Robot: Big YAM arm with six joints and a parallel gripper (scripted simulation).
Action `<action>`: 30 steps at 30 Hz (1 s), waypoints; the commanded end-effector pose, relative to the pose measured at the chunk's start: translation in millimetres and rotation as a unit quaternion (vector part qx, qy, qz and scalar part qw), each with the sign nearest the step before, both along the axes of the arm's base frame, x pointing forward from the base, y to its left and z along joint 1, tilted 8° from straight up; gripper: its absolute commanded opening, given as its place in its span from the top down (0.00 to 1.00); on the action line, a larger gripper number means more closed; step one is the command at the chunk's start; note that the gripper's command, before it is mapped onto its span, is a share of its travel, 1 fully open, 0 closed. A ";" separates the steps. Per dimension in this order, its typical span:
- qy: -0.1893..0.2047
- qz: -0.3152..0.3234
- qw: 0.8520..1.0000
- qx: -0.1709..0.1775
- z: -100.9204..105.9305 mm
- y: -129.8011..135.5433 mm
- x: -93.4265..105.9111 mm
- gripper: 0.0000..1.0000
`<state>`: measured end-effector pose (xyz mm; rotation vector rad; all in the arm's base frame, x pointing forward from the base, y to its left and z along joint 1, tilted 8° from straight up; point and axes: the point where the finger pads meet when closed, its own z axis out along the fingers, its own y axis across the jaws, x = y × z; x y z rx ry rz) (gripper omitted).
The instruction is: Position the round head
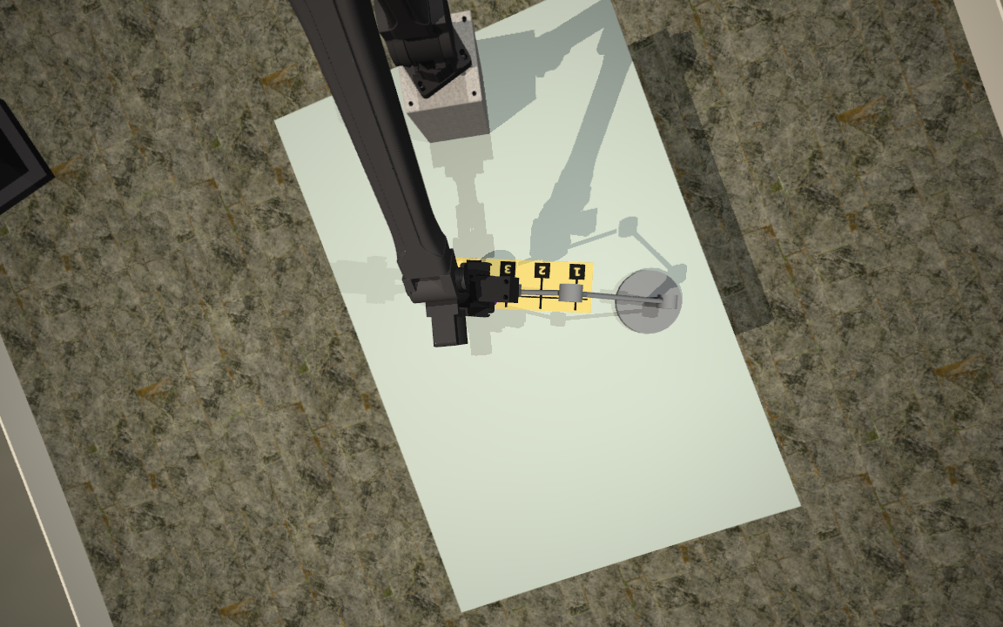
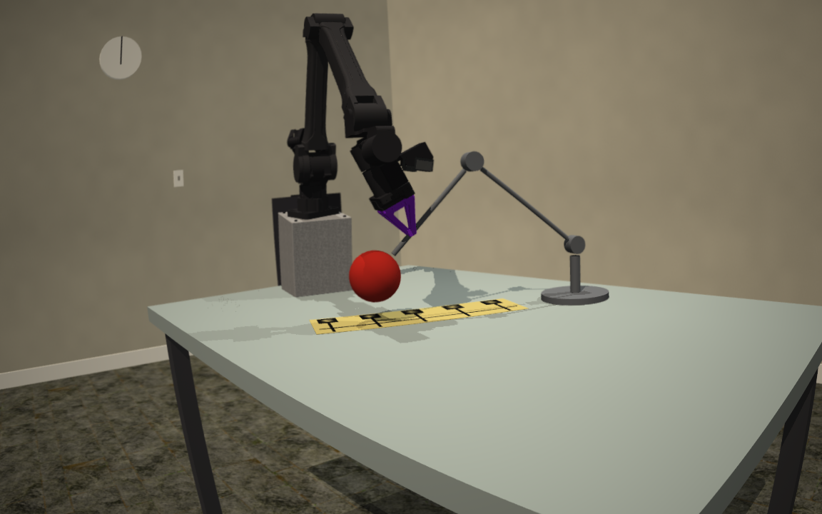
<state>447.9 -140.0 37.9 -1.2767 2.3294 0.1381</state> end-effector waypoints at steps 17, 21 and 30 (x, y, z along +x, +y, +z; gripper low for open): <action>-0.003 -0.002 1.000 -0.003 19.7 -9.3 5.4 1.00; -0.003 -0.002 1.000 -0.003 22.1 -12.0 8.0 1.00; -0.003 -0.002 1.000 -0.003 27.7 -18.2 13.8 1.00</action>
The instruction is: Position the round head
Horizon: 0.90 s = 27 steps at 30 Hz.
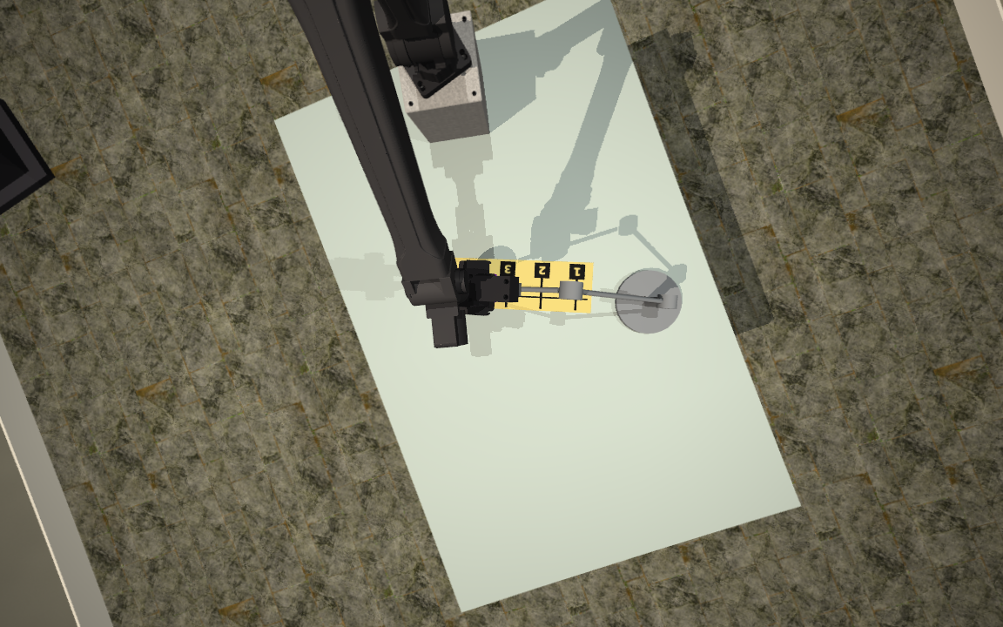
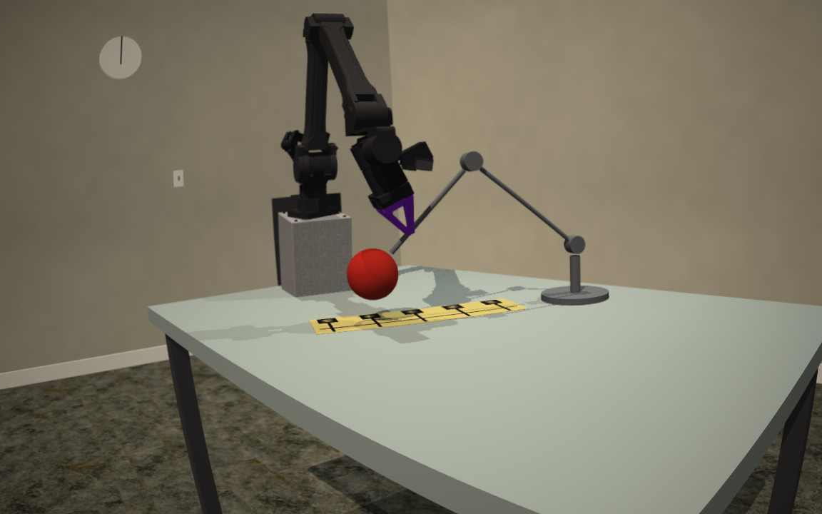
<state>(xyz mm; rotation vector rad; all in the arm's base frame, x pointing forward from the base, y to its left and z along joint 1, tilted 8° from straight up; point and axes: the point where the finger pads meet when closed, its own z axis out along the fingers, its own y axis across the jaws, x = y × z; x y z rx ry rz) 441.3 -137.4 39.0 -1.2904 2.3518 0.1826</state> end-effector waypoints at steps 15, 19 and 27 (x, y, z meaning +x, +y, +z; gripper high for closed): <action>-0.022 -0.007 1.000 -0.010 30.4 -26.9 31.1 1.00; -0.022 -0.007 1.000 -0.010 31.0 -27.8 32.7 1.00; -0.022 -0.007 1.000 -0.010 33.3 -29.1 35.2 1.00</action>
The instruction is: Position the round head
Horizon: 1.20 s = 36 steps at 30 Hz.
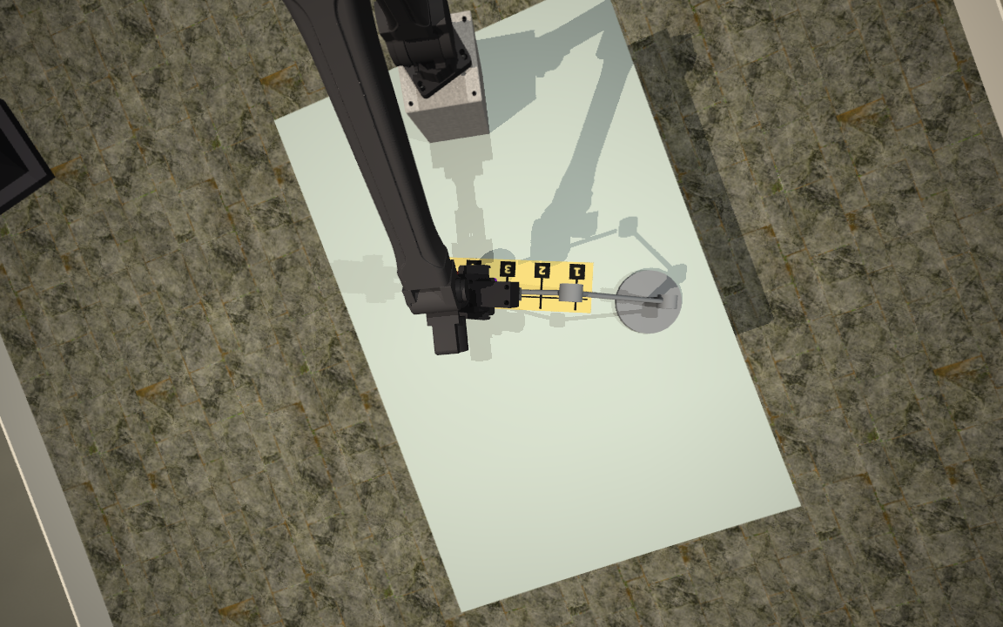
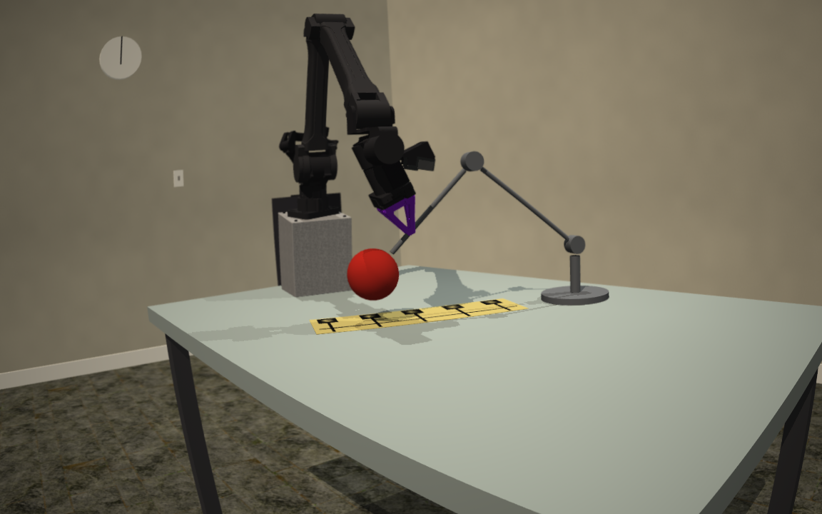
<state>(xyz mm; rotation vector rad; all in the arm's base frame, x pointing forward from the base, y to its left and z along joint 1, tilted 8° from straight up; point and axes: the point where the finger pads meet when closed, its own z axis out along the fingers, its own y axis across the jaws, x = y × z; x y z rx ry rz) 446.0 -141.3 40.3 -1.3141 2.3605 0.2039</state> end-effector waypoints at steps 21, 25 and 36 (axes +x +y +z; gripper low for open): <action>-0.010 -0.002 1.000 -0.004 11.1 -7.3 10.1 0.00; -0.004 0.001 1.000 -0.003 5.4 -2.6 4.4 0.00; -0.008 -0.002 1.000 -0.004 9.2 -6.4 7.7 0.00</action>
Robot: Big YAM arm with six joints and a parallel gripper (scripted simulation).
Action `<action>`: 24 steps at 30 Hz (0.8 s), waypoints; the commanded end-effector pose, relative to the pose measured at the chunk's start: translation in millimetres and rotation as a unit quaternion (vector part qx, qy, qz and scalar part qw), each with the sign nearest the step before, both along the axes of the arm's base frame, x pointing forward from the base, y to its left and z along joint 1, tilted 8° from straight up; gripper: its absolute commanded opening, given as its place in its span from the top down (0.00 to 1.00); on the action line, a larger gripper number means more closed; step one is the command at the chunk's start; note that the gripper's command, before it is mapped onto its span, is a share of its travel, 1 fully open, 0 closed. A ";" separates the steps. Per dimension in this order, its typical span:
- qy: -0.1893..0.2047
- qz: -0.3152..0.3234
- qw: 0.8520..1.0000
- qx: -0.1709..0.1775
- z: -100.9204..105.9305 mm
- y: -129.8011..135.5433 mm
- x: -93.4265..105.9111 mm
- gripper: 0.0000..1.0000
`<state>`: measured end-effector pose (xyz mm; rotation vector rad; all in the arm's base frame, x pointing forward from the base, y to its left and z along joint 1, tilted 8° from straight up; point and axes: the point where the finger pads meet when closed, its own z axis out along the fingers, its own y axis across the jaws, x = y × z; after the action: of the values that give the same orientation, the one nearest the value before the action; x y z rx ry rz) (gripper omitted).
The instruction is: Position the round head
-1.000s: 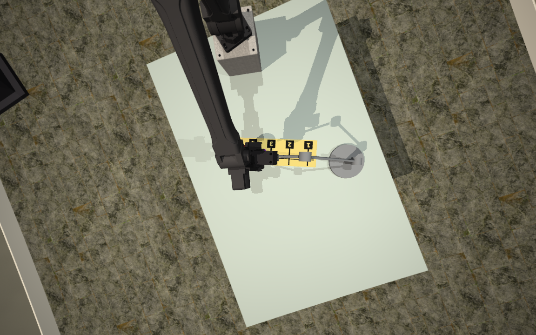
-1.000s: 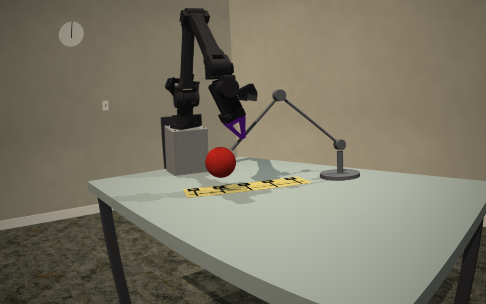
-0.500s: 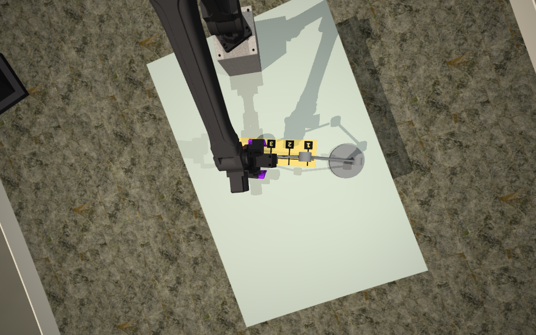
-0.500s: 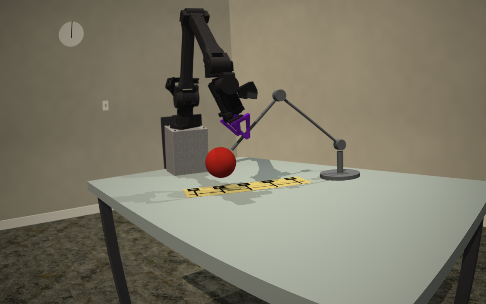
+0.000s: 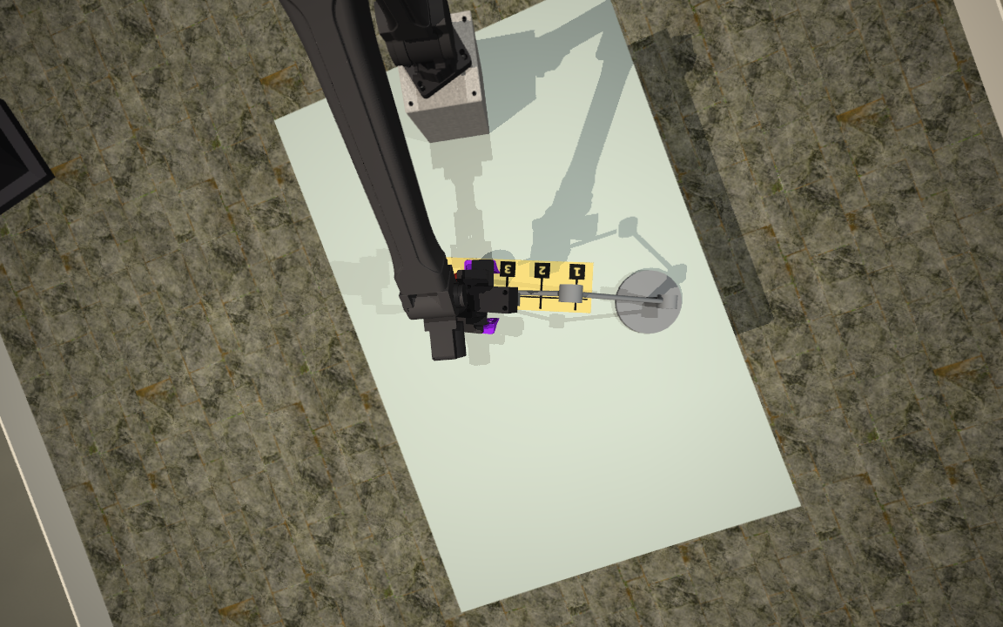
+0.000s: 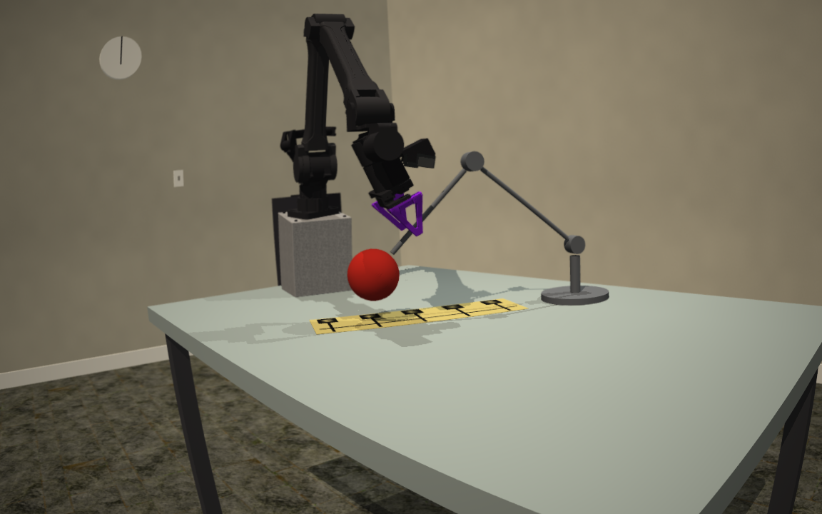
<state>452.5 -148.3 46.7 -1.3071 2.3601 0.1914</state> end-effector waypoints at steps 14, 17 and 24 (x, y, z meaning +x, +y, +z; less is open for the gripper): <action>-0.005 0.000 1.000 -0.002 4.4 -1.2 2.5 0.00; -0.005 0.000 1.000 -0.002 4.3 -1.2 2.4 0.00; -0.005 0.000 1.000 -0.002 4.2 -1.1 2.2 0.00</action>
<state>452.6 -148.3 46.7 -1.3070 2.3600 0.1913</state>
